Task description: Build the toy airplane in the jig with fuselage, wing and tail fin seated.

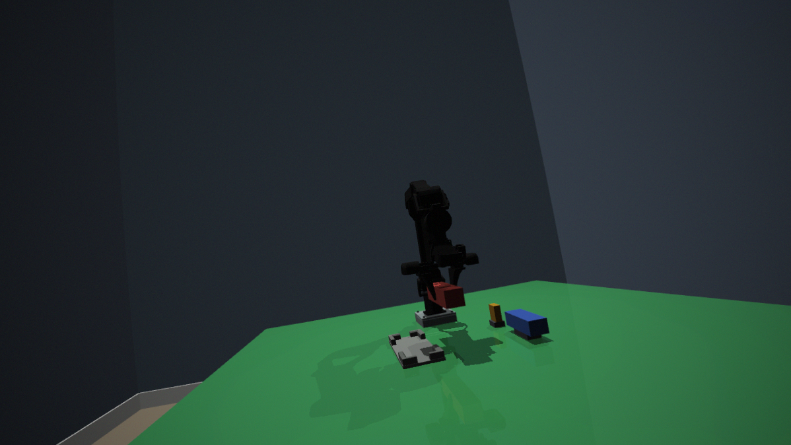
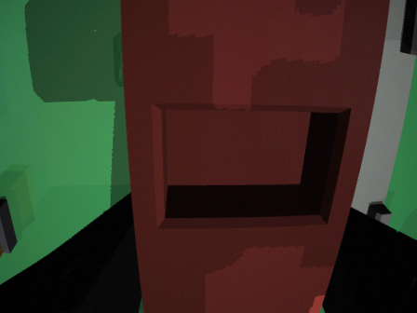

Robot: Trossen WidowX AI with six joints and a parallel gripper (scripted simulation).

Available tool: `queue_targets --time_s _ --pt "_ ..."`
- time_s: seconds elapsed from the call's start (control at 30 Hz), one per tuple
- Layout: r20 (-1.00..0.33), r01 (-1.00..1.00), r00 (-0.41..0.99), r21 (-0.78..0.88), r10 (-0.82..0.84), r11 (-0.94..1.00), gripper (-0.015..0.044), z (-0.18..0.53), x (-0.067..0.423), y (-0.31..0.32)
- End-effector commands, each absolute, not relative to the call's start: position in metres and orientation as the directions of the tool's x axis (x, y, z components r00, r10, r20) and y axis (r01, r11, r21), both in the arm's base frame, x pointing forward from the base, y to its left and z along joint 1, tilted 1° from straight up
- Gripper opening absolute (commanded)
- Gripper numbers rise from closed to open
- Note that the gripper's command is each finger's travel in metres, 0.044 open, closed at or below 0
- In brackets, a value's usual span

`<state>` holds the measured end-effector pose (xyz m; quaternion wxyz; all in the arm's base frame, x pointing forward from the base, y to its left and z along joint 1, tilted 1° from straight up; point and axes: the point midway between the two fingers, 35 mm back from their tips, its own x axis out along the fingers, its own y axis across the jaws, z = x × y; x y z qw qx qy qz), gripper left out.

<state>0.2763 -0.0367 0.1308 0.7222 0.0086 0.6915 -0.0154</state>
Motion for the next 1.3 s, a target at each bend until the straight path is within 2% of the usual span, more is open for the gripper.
queue_targets --time_s 0.0,1.07,1.27 --pt "-0.999 0.023 0.045 -0.005 -0.006 1.000 0.0000 0.126 0.276 -0.047" --pt "-0.999 -0.032 0.043 -0.015 -0.014 0.999 0.0000 0.086 0.248 -0.135" --pt "-0.999 -0.032 0.043 -0.015 -0.014 0.999 0.0158 0.086 0.248 -0.135"
